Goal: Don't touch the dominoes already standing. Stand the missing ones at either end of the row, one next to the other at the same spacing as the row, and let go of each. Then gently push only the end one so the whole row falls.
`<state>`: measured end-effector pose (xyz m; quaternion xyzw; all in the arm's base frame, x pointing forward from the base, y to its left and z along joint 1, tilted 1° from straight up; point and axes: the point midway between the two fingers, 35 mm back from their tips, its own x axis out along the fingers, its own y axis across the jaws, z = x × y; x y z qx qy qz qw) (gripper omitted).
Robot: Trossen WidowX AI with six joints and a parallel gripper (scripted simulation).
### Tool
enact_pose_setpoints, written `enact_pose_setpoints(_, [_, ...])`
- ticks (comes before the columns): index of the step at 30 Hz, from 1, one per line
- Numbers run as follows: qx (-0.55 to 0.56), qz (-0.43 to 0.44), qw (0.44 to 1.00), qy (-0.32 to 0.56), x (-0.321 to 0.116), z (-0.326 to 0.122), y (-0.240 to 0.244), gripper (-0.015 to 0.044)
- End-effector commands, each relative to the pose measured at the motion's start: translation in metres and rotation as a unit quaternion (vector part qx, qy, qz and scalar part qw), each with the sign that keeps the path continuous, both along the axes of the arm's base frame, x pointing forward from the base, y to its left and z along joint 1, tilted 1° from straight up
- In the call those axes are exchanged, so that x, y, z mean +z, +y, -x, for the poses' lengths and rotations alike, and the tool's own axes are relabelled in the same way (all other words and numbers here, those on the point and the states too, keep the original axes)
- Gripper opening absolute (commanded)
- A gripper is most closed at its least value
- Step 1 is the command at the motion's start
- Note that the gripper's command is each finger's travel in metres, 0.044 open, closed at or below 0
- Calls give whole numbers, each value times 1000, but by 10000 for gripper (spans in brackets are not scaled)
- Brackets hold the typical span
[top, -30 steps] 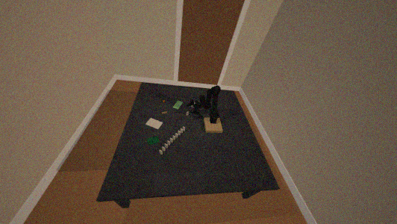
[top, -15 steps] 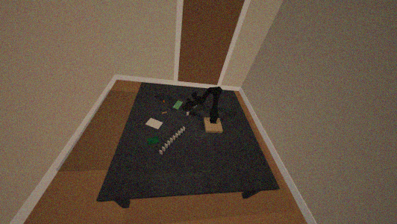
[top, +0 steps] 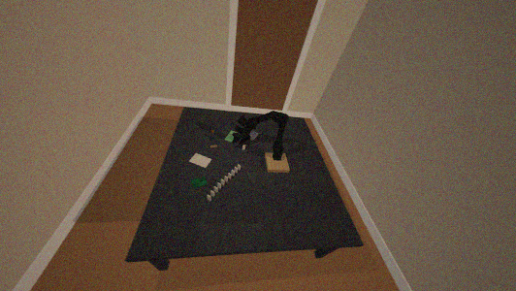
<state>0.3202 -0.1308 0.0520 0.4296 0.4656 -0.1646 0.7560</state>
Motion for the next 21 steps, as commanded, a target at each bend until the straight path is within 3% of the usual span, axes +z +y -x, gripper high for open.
enact_pose_setpoints(1, [-131, 28, 965, 225, 52, 40, 26, 440])
enact_pose_setpoints(16, [-148, 39, 954, 257, 63, 51, 30, 440])
enact_pose_setpoints(21, [-148, 39, 954, 257, 34, 48, 29, 440])
